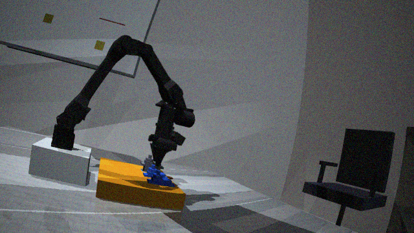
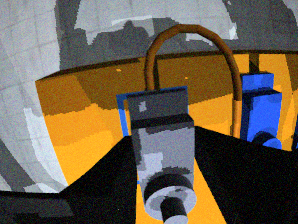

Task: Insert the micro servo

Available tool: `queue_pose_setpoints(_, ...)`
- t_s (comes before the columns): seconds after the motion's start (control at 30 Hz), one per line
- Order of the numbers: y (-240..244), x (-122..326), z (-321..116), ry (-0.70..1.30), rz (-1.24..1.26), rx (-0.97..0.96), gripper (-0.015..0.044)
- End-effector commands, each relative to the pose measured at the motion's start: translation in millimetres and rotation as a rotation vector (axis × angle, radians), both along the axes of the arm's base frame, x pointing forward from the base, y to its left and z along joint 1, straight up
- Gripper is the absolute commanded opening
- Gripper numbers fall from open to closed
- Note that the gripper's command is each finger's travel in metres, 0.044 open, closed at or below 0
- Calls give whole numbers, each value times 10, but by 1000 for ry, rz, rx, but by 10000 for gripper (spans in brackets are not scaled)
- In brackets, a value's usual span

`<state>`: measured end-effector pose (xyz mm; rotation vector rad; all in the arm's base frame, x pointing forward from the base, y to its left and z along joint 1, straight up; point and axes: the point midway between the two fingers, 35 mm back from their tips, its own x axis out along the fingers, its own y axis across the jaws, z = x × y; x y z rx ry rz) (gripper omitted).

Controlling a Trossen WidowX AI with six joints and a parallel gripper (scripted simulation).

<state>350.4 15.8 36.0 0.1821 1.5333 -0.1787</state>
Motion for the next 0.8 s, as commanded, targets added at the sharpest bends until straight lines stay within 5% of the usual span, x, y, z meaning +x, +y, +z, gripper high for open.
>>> queue_pose_setpoints(0.0, -1, 3, -33, -2, 2, 0, 0)
queue_pose_setpoints(0.63, -2, 8, -222, -2, 2, 0, 0)
queue_pose_setpoints(0.77, -1, 0, -206, -2, 2, 0, 105)
